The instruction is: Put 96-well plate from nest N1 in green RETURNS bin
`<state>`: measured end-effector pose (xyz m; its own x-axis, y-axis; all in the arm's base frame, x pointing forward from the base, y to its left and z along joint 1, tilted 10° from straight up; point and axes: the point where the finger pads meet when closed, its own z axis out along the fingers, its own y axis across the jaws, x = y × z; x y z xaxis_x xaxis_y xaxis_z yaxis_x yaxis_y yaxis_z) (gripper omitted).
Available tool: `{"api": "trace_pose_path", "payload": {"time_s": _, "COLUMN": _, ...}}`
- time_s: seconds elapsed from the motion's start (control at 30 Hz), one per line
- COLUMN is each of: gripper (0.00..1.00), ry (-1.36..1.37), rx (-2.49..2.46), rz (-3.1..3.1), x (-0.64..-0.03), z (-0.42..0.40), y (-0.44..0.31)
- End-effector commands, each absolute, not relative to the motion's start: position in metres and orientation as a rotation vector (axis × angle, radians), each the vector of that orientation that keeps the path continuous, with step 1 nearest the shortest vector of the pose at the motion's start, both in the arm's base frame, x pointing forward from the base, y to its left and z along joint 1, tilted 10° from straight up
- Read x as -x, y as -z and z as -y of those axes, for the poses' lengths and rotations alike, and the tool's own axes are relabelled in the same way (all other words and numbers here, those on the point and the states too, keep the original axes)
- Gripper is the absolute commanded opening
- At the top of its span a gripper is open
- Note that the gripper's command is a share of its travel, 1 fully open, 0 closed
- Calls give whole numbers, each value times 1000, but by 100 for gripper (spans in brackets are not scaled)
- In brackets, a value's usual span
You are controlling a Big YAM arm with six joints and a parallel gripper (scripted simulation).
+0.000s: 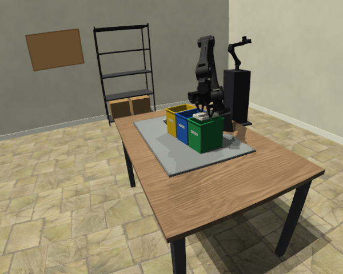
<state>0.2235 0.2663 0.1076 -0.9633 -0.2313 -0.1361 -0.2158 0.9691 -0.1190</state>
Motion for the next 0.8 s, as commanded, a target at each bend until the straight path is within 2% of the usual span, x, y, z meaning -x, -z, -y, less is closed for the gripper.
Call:
{"api": "trace_pose_path", "payload": {"time_s": 0.0, "gripper": 0, "ry": 162, "rx": 342, "rz": -2969, "x": -229, "z": -264, "y": -100}}
{"api": "trace_pose_path", "payload": {"time_s": 0.77, "gripper": 0, "ry": 149, "rx": 340, "rz": -2962, "x": -228, "z": -263, "y": -105}}
